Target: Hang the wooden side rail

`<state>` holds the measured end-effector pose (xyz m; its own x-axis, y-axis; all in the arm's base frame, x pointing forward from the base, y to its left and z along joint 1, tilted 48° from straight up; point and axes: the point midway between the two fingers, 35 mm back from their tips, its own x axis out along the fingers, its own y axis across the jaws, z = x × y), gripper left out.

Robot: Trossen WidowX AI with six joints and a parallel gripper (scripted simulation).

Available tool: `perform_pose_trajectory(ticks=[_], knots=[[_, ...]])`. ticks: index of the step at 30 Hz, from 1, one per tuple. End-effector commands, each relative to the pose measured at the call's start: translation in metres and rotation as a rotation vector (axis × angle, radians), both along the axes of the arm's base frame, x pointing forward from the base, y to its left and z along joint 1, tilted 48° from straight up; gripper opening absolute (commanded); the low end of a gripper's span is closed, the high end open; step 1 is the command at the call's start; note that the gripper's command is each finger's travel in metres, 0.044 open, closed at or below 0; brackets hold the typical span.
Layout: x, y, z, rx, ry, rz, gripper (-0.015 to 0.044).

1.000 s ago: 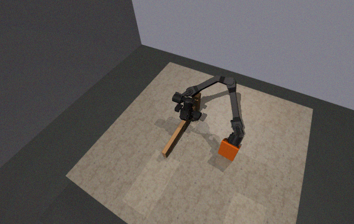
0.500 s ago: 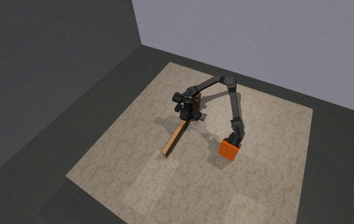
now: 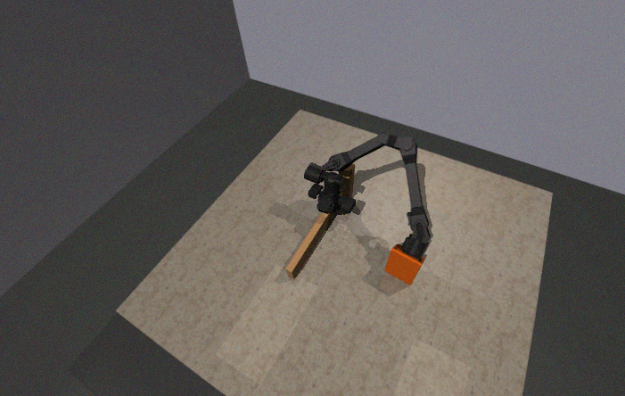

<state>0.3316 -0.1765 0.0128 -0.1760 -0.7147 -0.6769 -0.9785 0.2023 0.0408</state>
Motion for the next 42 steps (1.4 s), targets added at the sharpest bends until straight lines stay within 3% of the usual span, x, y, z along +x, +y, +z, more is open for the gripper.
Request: perform_pose_trajectory(ticks=[1,42], knots=[[0.0011,-0.0003,0.0007,-0.008,-0.002,0.004,0.0],[-0.0001,-0.0052,-0.0037,-0.008,-0.002,0.004,0.0]])
